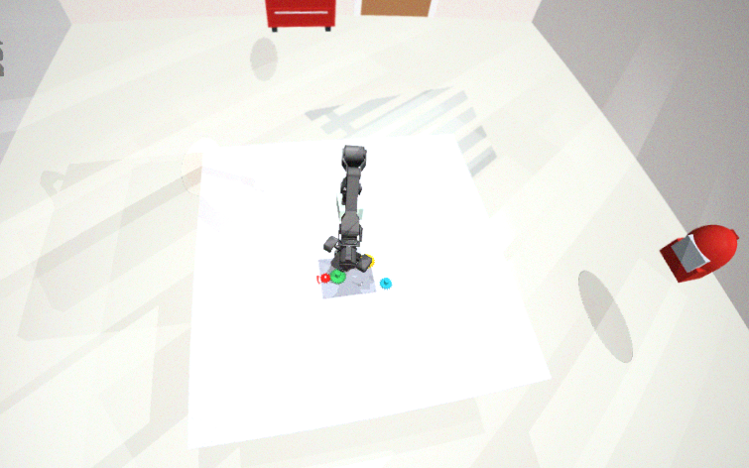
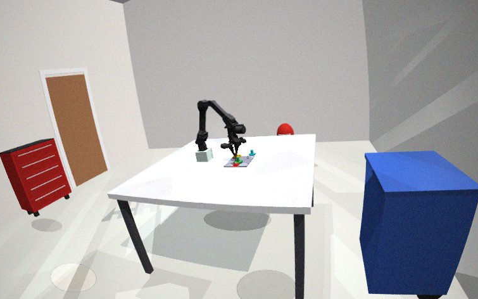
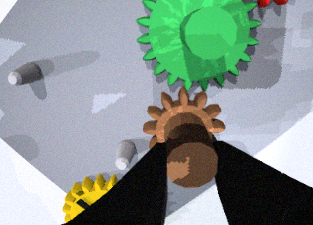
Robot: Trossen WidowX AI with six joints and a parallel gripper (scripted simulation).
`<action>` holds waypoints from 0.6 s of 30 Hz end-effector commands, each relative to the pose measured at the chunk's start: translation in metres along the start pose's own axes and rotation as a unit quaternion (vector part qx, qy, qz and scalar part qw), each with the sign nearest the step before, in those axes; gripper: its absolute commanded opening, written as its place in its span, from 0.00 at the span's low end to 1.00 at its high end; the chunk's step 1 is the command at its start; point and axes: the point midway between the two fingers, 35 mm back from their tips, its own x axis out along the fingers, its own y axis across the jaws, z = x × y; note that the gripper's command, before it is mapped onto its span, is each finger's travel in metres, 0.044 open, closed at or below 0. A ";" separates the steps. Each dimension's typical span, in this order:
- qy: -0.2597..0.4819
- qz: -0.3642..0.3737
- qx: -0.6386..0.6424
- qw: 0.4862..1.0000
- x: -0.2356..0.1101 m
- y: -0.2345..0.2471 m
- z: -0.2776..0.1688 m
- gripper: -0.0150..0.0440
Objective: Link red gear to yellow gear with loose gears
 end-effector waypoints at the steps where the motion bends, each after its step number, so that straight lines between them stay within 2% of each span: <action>1: 0.002 -0.004 0.055 0.998 0.009 -0.002 -0.002 0.25; 9: 0.002 -0.004 0.145 0.989 0.012 -0.003 -0.002 0.25; 18: 0.002 -0.004 0.090 0.996 0.013 -0.002 -0.002 0.25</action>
